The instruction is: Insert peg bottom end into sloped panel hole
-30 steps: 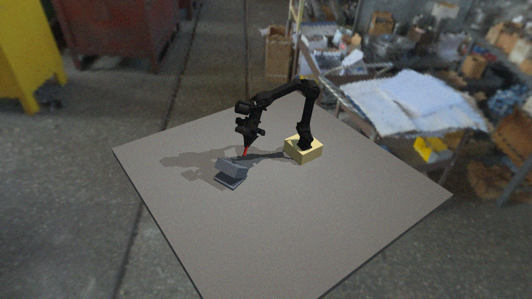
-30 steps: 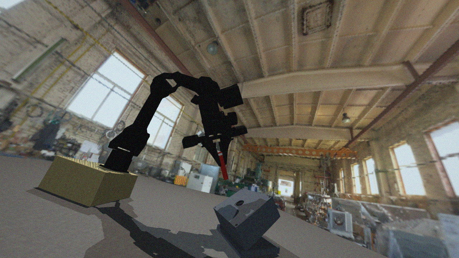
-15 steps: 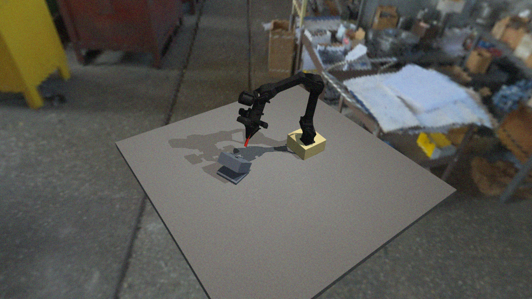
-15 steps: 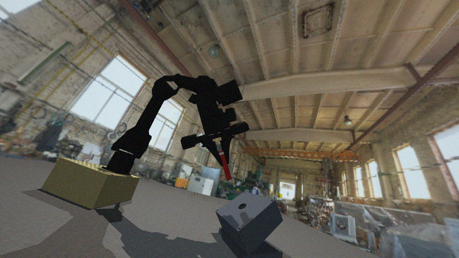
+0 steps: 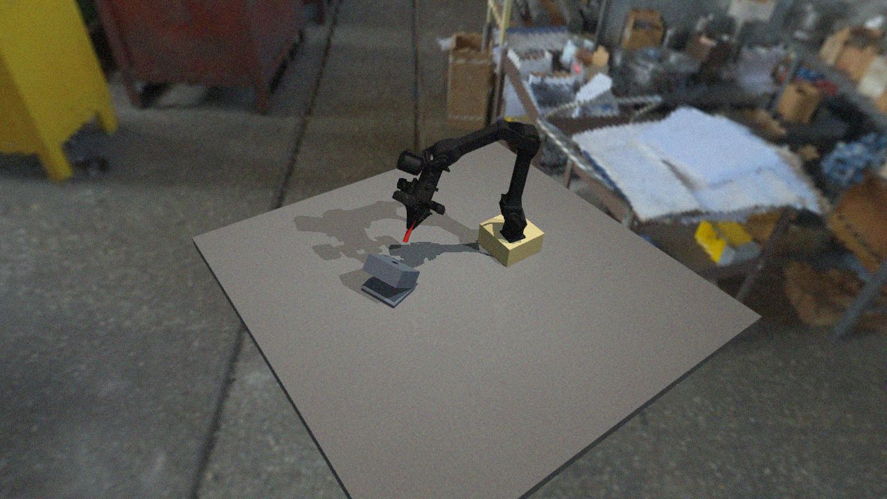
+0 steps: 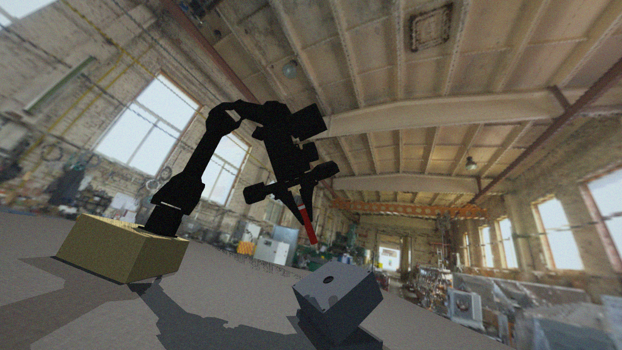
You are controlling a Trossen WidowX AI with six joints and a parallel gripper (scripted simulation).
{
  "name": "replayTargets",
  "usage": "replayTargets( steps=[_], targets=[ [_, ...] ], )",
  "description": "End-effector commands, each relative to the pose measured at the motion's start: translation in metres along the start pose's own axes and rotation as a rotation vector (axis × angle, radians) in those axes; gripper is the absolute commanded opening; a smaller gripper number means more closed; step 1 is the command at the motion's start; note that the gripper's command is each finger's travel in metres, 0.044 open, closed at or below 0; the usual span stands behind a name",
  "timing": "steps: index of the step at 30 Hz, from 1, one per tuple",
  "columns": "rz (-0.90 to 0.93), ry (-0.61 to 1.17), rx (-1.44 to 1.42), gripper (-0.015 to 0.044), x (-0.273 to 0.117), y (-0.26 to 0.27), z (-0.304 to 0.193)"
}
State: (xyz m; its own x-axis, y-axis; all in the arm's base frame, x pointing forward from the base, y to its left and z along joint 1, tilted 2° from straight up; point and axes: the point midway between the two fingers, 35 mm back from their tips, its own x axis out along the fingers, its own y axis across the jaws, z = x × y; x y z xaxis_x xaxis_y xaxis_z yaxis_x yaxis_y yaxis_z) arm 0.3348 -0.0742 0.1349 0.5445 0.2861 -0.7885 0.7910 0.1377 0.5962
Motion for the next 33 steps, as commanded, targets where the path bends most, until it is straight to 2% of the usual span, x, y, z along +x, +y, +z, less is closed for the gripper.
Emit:
replayTargets(
  steps=[1, 18, 33],
  targets=[
    [-0.001, 0.007, 0.016, 0.0000, 0.009, -0.002, 0.001],
    [0.025, -0.004, 0.049, 0.0000, 0.039, -0.004, 0.008],
    [0.027, -0.004, 0.037, 0.0000, 0.046, -0.003, 0.008]
  ],
)
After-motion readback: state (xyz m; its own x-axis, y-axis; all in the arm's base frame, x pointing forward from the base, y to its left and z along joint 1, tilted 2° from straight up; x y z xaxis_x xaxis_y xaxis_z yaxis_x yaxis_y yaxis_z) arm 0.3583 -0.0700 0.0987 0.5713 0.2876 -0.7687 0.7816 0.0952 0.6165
